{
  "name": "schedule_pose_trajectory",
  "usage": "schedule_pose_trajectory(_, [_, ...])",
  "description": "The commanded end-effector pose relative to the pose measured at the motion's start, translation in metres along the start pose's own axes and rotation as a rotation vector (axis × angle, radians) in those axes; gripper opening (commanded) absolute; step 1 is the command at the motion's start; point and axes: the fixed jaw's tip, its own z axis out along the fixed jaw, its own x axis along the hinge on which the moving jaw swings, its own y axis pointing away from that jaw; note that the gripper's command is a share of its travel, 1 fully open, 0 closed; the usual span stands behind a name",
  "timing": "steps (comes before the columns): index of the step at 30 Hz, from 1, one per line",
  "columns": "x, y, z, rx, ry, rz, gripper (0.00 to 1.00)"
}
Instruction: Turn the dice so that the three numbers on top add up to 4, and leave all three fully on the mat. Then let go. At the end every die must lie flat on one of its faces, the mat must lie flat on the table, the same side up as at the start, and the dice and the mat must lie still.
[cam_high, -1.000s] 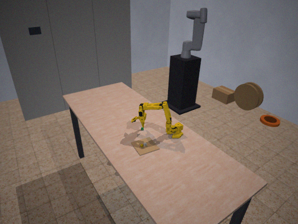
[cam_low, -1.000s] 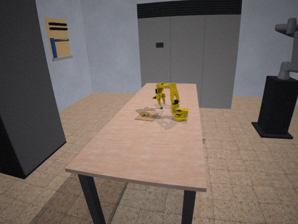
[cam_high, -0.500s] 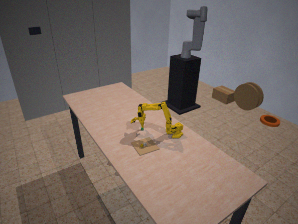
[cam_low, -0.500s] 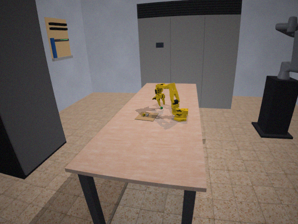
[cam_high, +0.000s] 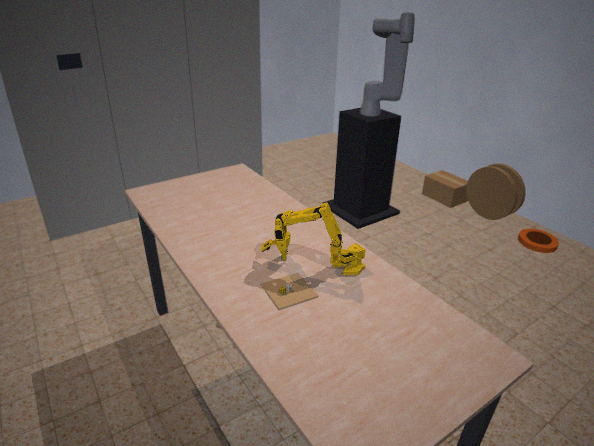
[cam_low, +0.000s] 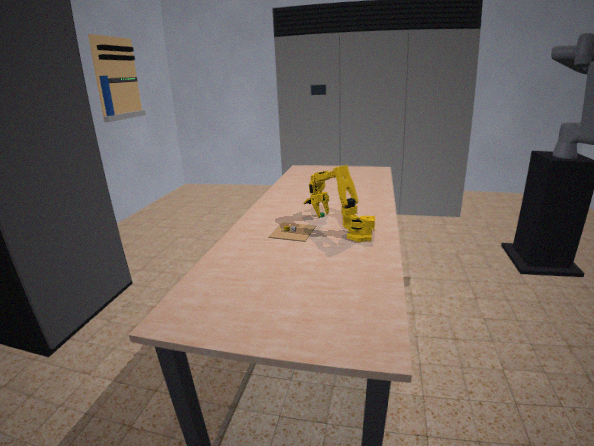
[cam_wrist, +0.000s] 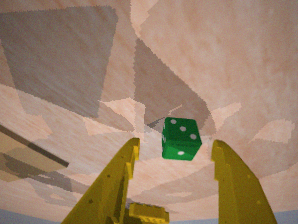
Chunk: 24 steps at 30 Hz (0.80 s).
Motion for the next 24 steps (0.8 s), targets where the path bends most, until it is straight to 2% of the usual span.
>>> schedule_pose_trajectory(1, [-0.0045, 0.0007, -0.0019, 0.005, -0.036, -0.017, 0.25])
schedule_pose_trajectory(9, [-0.0044, 0.0007, 0.0053, 0.005, -0.036, -0.017, 0.25])
schedule_pose_trajectory(24, [-0.0044, 0.0004, 0.0061, 0.005, -0.036, -0.017, 0.25])
